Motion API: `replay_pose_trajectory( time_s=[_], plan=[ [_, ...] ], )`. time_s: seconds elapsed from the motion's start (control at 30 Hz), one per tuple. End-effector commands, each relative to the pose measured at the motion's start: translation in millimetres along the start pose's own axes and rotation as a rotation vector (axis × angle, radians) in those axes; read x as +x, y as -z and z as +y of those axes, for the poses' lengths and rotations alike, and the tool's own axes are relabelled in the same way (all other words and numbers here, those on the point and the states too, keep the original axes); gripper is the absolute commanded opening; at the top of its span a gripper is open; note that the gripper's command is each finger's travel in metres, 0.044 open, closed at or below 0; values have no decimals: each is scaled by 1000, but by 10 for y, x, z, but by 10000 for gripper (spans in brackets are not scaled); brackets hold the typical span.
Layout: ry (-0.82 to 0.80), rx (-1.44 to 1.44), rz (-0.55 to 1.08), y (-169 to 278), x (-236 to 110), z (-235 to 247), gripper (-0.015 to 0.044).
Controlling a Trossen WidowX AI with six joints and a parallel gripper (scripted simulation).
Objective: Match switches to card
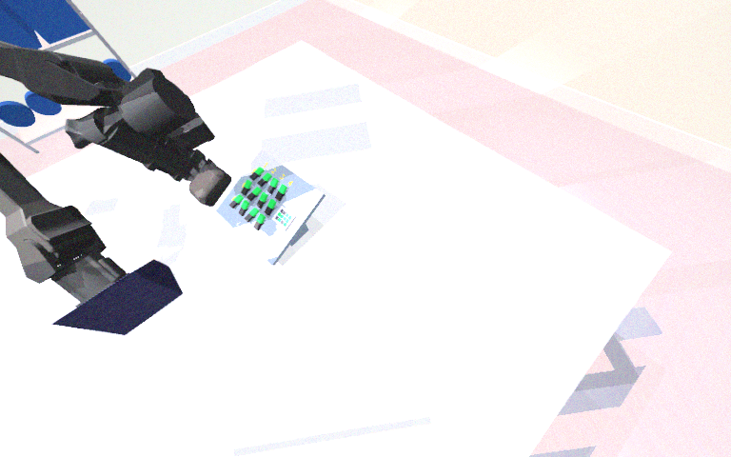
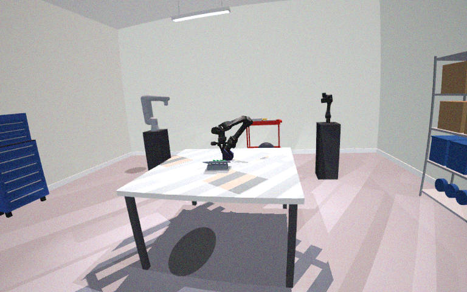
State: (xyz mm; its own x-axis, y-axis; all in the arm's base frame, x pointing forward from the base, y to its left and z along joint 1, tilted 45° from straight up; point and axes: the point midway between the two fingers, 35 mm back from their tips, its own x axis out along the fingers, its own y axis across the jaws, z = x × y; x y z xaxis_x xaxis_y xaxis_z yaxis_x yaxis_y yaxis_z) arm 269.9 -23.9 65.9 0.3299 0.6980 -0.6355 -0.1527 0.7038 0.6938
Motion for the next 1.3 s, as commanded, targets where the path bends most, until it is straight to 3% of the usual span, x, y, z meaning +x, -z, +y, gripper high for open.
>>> replay_pose_trajectory(
  time_s=[0.0, 0.17, 1.27],
  plan=[
    [-1, -2, 4, 8, 21, -70, 0],
    [-3, -2, -21, 18, 351, -64, 0],
    [-4, -2, -22, 19, 592, -60, 0]
  ],
)
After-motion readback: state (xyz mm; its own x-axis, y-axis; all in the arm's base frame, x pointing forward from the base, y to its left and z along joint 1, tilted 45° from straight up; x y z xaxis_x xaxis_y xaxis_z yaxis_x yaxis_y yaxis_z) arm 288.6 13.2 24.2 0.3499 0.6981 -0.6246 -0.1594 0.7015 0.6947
